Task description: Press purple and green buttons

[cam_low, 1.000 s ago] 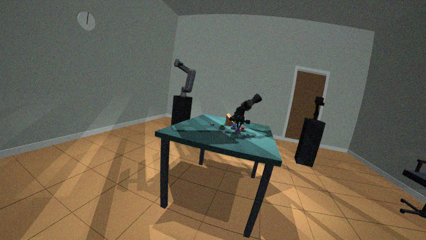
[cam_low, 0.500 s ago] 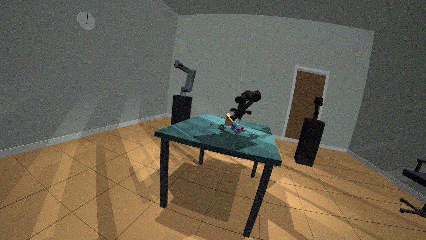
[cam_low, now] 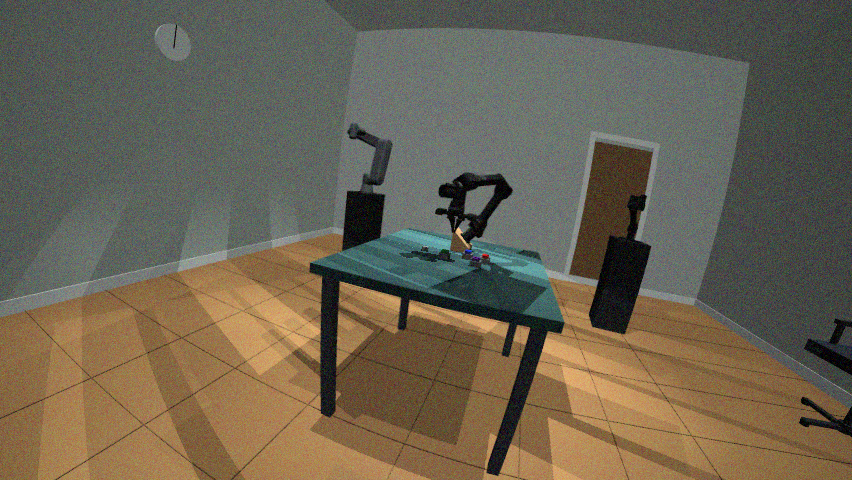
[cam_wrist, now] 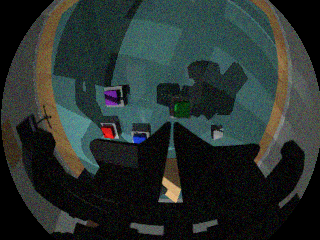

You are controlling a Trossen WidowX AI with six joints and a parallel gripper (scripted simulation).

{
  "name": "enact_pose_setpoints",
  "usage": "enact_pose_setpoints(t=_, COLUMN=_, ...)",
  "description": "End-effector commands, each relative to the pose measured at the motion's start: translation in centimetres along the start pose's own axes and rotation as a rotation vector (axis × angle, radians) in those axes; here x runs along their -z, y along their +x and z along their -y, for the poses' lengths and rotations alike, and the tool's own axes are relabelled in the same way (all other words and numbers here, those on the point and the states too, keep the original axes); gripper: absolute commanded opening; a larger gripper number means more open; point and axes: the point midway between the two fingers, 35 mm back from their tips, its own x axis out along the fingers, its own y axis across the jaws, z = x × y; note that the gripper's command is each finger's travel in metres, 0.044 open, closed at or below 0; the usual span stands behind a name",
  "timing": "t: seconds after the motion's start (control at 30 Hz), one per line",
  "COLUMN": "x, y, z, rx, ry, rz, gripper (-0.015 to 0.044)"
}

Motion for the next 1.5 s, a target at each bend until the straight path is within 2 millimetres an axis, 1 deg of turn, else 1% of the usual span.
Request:
enact_pose_setpoints(t=0.0, x=1.1, y=0.4, z=2.9, rx=-0.011, ry=-0.029, rz=-0.005, gripper=0.002)
enact_pose_setpoints(t=0.13, x=1.2, y=0.6, z=3.0, rx=-0.011, ry=-0.03, rz=-0.004, gripper=0.002)
enact_pose_setpoints(t=0.17, x=1.1, y=1.4, z=3.0, rx=-0.011, ry=-0.03, rz=-0.004, gripper=0.002)
enact_pose_setpoints(t=0.27, x=1.1, y=5.5, z=2.9, rx=-0.013, ry=-0.031, rz=-0.003, gripper=0.002)
enact_pose_setpoints(t=0.3, x=1.2, y=6.3, z=2.9, rx=-0.013, ry=-0.031, rz=-0.003, gripper=0.002)
enact_pose_setpoints(t=0.33, x=1.2, y=6.5, z=2.8, rx=-0.014, ry=-0.031, rz=-0.003, gripper=0.002)
enact_pose_setpoints(t=0.5, x=1.2, y=6.6, z=2.8, rx=-0.014, ry=-0.031, rz=-0.003, gripper=0.002)
enact_pose_setpoints(t=1.17, x=1.2, y=9.9, z=2.8, rx=-0.015, ry=-0.031, rz=-0.003, gripper=0.002)
enact_pose_setpoints(t=1.47, x=1.2, y=10.0, z=2.8, rx=-0.015, ry=-0.031, rz=-0.003, gripper=0.002)
